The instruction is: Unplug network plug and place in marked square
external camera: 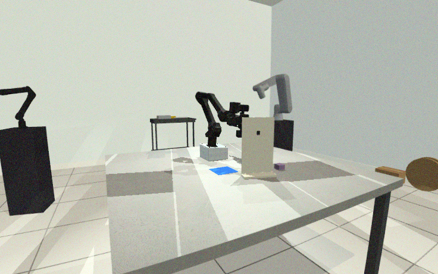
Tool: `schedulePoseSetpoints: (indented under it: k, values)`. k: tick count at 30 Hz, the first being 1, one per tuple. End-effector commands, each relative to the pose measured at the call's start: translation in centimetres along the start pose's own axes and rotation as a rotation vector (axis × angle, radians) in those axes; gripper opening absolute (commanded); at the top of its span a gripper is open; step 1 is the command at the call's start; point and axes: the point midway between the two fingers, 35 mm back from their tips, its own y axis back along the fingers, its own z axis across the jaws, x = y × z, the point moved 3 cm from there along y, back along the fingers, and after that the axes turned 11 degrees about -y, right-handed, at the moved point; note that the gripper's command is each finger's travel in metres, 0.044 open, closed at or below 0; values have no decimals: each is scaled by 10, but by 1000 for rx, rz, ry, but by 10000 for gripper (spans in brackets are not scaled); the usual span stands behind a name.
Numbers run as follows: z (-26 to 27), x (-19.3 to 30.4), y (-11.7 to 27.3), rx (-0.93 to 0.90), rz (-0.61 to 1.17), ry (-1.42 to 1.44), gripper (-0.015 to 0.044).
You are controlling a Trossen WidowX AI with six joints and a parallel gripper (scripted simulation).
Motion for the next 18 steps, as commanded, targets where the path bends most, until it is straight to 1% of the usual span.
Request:
schedulePoseSetpoints:
  k: [1,18]
  values:
    - [-9,-10,-7,66,-25,37,0]
    - [-45,-58,-21,320,-124,103,0]
